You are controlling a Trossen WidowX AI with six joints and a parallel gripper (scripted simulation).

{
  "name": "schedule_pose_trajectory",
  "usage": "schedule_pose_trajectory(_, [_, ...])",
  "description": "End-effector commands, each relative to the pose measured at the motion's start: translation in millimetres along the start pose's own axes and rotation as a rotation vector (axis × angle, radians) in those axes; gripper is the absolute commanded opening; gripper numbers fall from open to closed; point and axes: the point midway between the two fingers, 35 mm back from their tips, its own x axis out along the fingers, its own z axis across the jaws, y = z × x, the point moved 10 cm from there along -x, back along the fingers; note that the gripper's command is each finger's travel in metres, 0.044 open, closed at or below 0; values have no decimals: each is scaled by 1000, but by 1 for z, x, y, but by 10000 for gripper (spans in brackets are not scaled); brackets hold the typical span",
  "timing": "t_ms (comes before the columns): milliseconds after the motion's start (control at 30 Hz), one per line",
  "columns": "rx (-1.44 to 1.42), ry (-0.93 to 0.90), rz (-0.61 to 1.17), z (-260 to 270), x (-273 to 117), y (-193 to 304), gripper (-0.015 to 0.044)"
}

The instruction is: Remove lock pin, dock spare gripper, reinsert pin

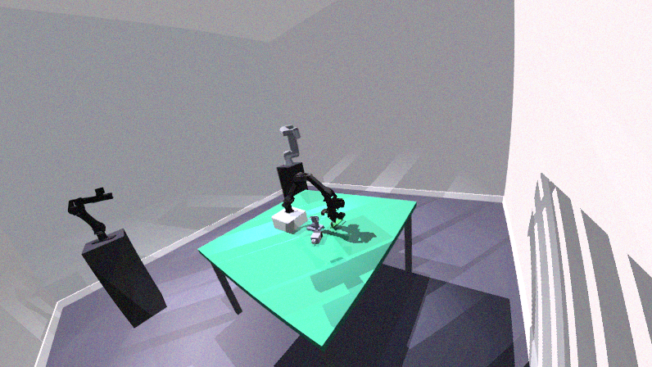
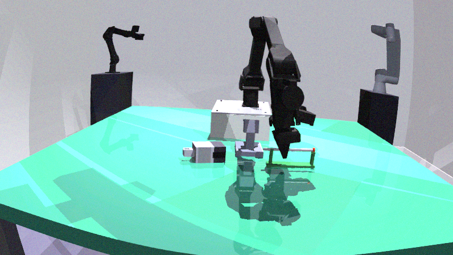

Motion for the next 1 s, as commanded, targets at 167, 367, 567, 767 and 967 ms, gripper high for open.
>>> schedule_pose_trajectory(167, [-5, -9, 2, 0, 5, 1, 0])
schedule_pose_trajectory(367, [0, -1, 0, 0, 1, 0, 0])
schedule_pose_trajectory(567, [0, -1, 0, 0, 1, 0, 26])
schedule_pose_trajectory(767, [0, -1, 0, 0, 1, 0, 184])
schedule_pose_trajectory(967, [0, -1, 0, 0, -2, 0, 341])
